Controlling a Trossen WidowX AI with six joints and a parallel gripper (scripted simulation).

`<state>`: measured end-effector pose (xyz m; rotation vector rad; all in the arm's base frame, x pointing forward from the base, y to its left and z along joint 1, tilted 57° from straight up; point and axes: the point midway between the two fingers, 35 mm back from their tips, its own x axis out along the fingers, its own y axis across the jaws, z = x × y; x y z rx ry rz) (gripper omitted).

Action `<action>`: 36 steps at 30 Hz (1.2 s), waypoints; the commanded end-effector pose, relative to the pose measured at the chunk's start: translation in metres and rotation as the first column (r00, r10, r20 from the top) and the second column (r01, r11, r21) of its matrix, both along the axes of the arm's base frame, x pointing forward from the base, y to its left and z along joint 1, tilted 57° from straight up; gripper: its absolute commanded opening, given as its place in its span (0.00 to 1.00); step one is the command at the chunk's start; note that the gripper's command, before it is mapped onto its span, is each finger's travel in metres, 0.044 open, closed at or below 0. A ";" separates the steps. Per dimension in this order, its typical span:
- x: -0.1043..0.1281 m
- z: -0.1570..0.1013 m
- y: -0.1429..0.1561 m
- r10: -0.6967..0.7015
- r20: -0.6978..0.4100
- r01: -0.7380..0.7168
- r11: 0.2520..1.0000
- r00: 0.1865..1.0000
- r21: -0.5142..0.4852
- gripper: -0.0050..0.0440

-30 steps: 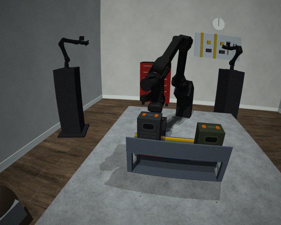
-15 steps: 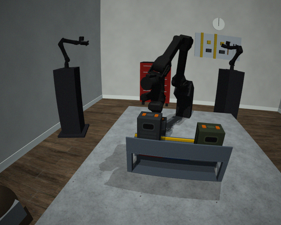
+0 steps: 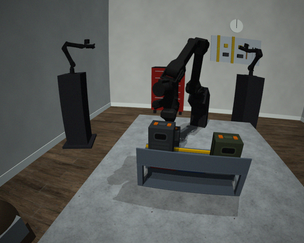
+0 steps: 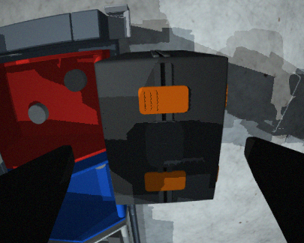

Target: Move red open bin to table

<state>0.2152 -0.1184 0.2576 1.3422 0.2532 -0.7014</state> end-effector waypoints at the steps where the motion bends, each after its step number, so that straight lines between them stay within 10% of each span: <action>1: -0.003 0.005 0.002 0.006 0.016 -0.005 1.000 1.000 -0.013 1.00; 36: -0.004 0.004 0.003 0.006 0.016 -0.005 1.000 1.000 -0.013 1.00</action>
